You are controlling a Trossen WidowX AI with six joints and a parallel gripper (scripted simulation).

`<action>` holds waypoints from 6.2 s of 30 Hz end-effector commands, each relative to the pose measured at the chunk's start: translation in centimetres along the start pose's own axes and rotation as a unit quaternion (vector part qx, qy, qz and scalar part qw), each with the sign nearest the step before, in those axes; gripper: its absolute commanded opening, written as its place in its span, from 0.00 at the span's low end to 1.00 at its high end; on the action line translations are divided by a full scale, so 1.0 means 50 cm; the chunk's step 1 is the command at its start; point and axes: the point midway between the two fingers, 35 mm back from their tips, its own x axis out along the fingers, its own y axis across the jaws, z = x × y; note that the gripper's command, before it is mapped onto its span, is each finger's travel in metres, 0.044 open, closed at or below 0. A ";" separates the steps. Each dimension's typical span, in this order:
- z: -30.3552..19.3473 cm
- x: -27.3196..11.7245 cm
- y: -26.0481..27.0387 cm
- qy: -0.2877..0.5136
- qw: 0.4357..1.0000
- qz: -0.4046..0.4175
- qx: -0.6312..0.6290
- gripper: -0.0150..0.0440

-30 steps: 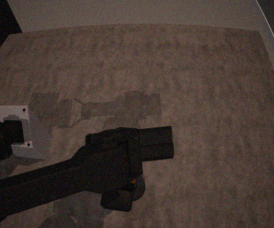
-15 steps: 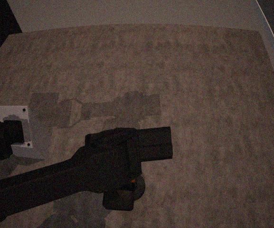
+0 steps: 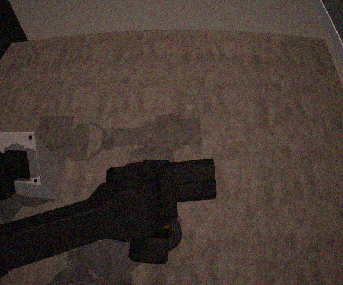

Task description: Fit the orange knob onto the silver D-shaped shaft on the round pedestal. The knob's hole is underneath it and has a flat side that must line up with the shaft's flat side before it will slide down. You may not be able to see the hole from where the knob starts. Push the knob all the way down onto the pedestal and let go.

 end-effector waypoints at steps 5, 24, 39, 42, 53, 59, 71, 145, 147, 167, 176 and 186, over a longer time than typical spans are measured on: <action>-0.005 -0.009 0.000 0.003 0.998 0.000 0.067 0.25; -0.001 -0.002 0.001 0.002 0.753 -0.002 0.658 0.25; -0.002 -0.009 -0.001 0.001 0.354 -0.003 0.935 0.25; -0.003 -0.010 -0.002 0.001 0.255 -0.003 0.967 0.25; -0.004 -0.010 -0.004 0.000 -0.020 -0.003 1.000 0.25; -0.002 -0.011 -0.007 0.000 -0.106 -0.003 0.994 0.25; 0.002 -0.010 -0.007 0.000 -0.106 -0.003 0.994 0.25; 0.004 -0.008 0.000 -0.001 -0.236 -0.003 0.972 0.25; 0.003 -0.009 0.000 -0.001 -0.271 -0.003 0.963 0.25; 0.002 0.001 -0.002 -0.001 -0.311 -0.003 0.950 0.25; 0.004 -0.008 0.000 -0.001 -0.337 -0.003 0.942 0.25; -0.001 -0.003 -0.002 -0.001 -0.408 -0.003 0.913 0.25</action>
